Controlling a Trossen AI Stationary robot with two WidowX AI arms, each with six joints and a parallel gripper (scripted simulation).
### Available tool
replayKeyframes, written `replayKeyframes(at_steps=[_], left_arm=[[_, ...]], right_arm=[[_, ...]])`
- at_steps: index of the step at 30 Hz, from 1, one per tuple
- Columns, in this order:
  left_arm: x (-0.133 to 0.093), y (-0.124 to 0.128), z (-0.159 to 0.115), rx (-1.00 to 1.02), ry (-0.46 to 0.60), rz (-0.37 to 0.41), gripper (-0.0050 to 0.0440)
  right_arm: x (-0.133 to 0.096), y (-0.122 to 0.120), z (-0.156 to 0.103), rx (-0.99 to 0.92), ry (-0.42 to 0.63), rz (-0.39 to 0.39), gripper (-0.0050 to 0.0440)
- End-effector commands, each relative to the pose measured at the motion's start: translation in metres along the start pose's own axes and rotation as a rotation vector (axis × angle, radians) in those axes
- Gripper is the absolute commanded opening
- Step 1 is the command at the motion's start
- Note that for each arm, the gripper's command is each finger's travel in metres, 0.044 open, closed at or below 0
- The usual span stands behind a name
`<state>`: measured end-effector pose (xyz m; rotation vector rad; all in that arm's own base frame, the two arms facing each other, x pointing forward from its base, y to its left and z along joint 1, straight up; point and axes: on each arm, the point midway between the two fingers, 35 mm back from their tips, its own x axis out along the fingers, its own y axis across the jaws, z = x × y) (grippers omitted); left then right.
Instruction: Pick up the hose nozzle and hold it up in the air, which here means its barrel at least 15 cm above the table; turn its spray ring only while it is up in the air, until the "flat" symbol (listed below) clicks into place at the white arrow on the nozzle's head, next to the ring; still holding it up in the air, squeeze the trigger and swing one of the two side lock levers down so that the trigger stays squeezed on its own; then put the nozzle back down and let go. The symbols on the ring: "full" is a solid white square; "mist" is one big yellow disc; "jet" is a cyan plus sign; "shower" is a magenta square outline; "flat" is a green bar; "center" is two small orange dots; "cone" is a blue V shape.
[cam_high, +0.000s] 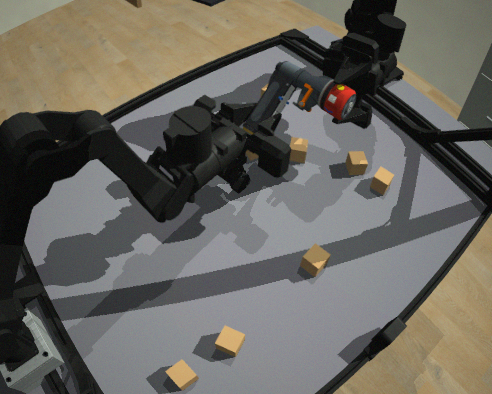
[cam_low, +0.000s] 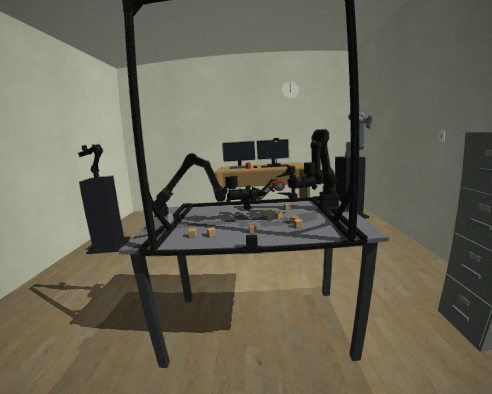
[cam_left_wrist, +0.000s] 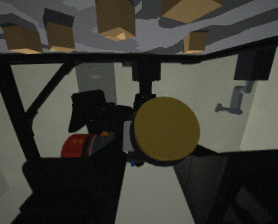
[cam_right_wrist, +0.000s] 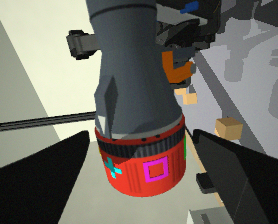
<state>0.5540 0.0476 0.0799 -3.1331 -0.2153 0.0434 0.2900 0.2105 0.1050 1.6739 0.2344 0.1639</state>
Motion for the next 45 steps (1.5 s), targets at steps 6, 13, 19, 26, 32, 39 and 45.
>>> replayKeyframes(at_steps=[6,13,19,26,32,39,45], left_arm=[[0.002,0.000,-0.009,-0.003,0.027,-0.003,0.0000],[0.002,0.000,-0.009,-0.003,0.027,-0.003,0.0000],[0.002,0.000,-0.009,-0.003,0.027,-0.003,0.0000],[0.002,0.000,-0.009,-0.003,0.027,-0.003,0.0000],[0.002,0.000,-0.009,-0.003,0.027,-0.003,0.0000],[0.002,0.000,-0.009,-0.003,0.027,-0.003,0.0000],[0.002,0.000,-0.009,-0.003,0.027,-0.003,0.0000]], right_arm=[[0.016,-0.001,0.000,0.001,0.004,0.017,0.0400],[0.022,-0.001,0.001,0.002,0.005,0.025,0.0400],[0.023,-0.001,0.002,0.002,0.006,0.026,0.0400],[0.022,-0.001,0.002,0.005,0.002,0.025,0.0376],[0.023,0.000,0.001,0.006,0.003,0.029,0.0319],[0.023,0.000,0.001,0.006,0.003,0.029,0.0272],[0.023,0.000,0.001,-0.001,0.003,0.029,0.0228]])
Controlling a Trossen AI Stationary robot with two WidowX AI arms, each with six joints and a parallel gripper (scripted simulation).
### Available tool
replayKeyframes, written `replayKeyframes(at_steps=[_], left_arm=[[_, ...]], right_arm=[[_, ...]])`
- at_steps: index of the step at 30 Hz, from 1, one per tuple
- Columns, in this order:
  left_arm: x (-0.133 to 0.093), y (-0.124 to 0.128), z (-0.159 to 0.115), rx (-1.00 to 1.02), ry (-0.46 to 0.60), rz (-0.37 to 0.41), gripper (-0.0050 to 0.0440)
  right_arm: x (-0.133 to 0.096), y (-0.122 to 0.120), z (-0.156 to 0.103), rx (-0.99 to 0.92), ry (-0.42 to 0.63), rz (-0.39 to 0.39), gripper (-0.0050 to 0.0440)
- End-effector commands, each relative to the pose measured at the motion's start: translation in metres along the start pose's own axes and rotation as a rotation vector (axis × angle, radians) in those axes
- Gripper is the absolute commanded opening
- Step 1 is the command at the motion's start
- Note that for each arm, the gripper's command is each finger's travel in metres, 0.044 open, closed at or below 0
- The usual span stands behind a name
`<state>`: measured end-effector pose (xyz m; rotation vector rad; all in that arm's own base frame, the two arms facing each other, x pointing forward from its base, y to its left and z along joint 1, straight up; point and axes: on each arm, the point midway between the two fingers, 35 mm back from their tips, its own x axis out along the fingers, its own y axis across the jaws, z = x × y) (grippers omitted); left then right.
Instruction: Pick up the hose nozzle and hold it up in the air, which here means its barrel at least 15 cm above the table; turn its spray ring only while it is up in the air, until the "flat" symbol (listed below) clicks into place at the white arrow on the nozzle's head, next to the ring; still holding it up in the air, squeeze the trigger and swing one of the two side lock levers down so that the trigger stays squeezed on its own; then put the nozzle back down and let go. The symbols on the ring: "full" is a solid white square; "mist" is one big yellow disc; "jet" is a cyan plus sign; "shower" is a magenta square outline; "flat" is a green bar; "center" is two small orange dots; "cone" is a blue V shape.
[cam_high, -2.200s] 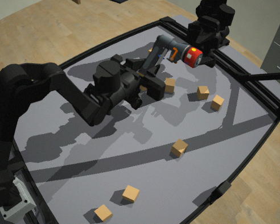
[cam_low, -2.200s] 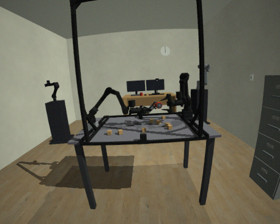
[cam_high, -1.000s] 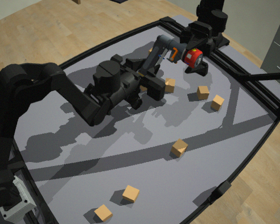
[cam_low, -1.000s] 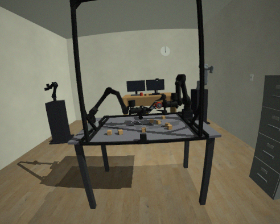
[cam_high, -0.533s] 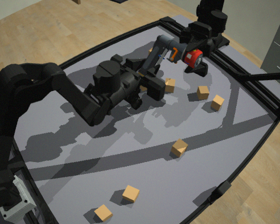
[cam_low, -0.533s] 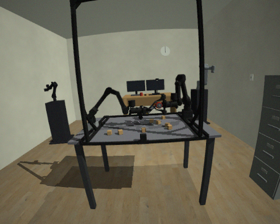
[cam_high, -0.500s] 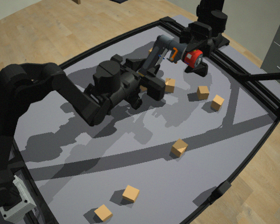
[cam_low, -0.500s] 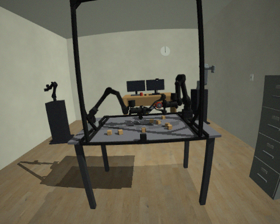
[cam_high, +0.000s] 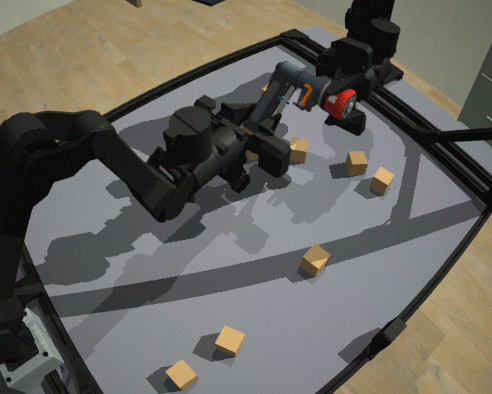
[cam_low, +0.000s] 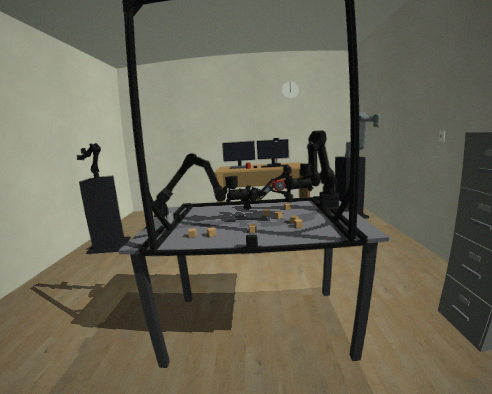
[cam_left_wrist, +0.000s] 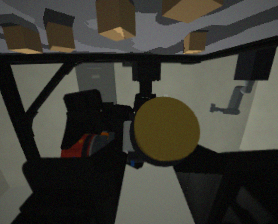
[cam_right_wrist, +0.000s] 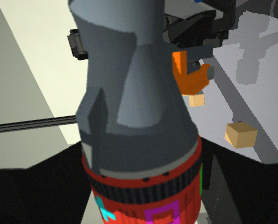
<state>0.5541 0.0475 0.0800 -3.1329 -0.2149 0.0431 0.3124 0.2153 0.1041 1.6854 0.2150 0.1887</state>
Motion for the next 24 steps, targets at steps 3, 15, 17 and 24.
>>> replayKeyframes(at_steps=[3,15,17,24], left_arm=[[0.0020,-0.0003,-0.0093,-0.003,0.027,-0.003,0.0000],[0.0020,-0.0003,-0.0093,-0.003,0.027,-0.003,0.0000],[0.0020,-0.0003,-0.0093,-0.003,0.027,-0.003,0.0000],[0.0020,-0.0003,-0.0093,-0.003,0.027,-0.003,0.0000]], right_arm=[[0.0003,0.0000,0.0000,-0.052,-0.001,-0.010,0.0156],[-0.0001,-0.0012,-0.0003,-0.026,0.001,-0.014,0.0300],[-0.0001,-0.0012,-0.0003,-0.026,0.001,-0.014,0.0348],[-0.0001,-0.0012,-0.0003,-0.026,0.001,-0.014,0.0400]])
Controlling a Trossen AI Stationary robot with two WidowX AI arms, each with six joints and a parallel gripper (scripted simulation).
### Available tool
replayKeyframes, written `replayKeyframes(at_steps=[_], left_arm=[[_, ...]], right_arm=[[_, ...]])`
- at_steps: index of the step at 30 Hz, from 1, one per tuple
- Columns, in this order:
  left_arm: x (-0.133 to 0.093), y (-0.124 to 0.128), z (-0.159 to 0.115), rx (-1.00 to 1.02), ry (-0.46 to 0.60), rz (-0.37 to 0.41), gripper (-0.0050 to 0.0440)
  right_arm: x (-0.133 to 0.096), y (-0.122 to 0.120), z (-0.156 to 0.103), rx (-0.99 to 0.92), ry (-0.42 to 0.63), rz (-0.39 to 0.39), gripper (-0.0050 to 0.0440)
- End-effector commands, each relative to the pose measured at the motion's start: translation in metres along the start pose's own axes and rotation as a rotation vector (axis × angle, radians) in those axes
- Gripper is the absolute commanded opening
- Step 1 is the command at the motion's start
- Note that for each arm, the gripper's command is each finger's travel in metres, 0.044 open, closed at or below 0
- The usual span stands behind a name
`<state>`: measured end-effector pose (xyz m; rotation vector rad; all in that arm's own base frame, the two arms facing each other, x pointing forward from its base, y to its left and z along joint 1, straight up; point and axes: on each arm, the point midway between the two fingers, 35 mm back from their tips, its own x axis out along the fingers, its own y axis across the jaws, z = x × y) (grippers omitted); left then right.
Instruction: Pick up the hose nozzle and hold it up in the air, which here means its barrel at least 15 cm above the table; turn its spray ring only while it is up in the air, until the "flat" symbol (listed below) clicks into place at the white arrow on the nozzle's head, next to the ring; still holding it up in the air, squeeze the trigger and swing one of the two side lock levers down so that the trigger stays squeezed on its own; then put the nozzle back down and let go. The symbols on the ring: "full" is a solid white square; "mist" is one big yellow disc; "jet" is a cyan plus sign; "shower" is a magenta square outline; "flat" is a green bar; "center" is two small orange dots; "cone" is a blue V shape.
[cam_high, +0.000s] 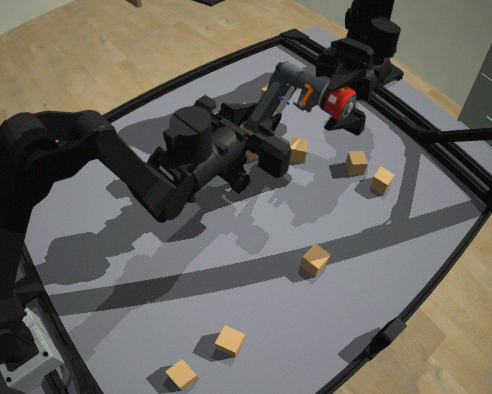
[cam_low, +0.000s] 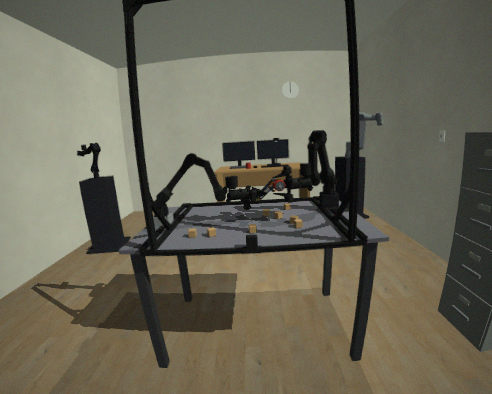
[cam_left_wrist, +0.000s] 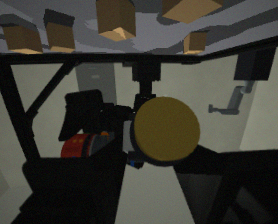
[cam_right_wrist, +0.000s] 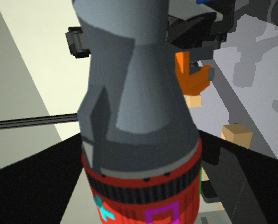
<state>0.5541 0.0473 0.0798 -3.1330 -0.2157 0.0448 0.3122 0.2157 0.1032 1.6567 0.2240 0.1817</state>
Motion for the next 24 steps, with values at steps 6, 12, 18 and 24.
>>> replayKeyframes(at_steps=[6,12,18,24], left_arm=[[0.002,-0.001,-0.010,-0.003,0.028,-0.002,0.0000],[0.002,-0.001,-0.010,-0.003,0.028,-0.002,0.0000],[0.002,-0.001,-0.010,-0.003,0.028,-0.002,0.0000],[0.002,-0.001,-0.010,-0.003,0.028,-0.002,0.0000]], right_arm=[[0.010,-0.007,-0.006,-0.015,0.006,-0.068,0.0400],[0.035,0.011,-0.024,0.028,0.035,-0.128,0.0400],[0.061,0.049,-0.046,0.095,0.067,-0.166,0.0400],[0.073,0.074,-0.057,0.119,0.078,-0.208,0.0400]])
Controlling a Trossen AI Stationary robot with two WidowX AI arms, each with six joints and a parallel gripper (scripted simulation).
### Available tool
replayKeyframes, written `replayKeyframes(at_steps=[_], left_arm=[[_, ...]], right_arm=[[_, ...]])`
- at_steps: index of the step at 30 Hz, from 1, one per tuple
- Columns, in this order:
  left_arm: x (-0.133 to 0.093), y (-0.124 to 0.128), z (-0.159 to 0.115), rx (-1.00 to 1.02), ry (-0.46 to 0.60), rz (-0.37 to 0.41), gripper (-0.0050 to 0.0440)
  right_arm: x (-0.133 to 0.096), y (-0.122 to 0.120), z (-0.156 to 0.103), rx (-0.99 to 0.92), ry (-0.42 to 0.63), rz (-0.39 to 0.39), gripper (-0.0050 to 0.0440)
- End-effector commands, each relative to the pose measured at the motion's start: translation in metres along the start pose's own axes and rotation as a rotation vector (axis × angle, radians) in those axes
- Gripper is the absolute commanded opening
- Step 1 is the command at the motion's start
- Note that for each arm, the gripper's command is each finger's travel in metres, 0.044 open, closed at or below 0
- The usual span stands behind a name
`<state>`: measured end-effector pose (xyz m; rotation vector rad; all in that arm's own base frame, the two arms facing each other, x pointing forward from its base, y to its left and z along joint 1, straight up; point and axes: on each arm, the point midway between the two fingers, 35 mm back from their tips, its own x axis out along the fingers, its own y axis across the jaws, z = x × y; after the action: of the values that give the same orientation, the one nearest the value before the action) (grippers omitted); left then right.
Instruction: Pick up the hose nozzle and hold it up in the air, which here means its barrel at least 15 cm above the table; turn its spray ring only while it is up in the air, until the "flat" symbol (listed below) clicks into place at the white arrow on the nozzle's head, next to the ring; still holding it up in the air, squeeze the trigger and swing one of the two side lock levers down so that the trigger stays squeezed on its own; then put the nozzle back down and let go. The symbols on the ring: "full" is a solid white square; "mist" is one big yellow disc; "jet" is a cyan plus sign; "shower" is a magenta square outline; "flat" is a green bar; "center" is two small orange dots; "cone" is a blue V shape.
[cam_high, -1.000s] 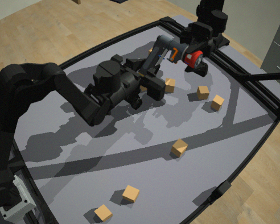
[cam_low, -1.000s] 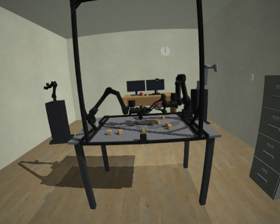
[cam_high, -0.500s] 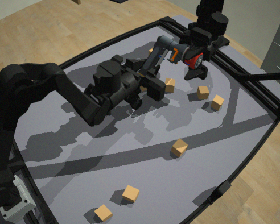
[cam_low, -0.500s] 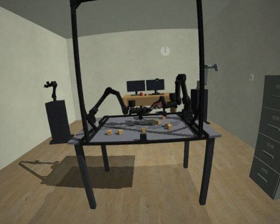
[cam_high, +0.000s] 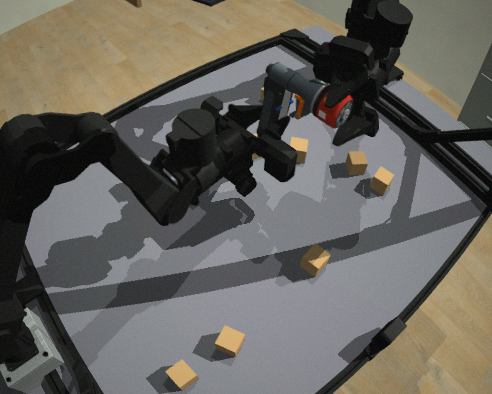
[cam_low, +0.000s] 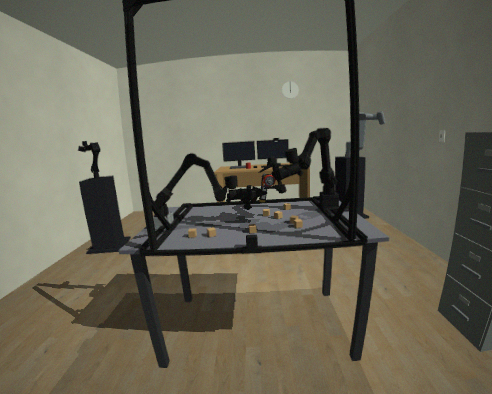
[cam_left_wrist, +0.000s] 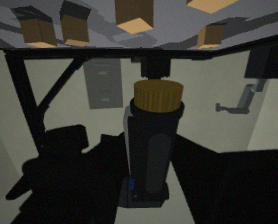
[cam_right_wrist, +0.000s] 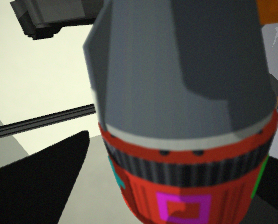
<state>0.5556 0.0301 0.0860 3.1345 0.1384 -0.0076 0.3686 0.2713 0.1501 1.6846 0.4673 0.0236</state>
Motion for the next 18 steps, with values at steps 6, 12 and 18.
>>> replayKeyframes(at_steps=[6,12,18], left_arm=[[0.002,-0.018,-0.003,0.004,0.005,-0.052,0.0000],[0.002,-0.018,-0.003,0.004,0.005,-0.052,0.0000],[0.002,-0.018,-0.003,0.004,0.005,-0.052,0.0000]], right_arm=[[0.001,0.057,-0.024,0.032,0.026,-0.089,0.0400],[-0.010,0.088,-0.029,0.027,0.007,-0.189,0.0400],[-0.027,0.094,-0.021,-0.004,-0.027,-0.299,0.0400]])
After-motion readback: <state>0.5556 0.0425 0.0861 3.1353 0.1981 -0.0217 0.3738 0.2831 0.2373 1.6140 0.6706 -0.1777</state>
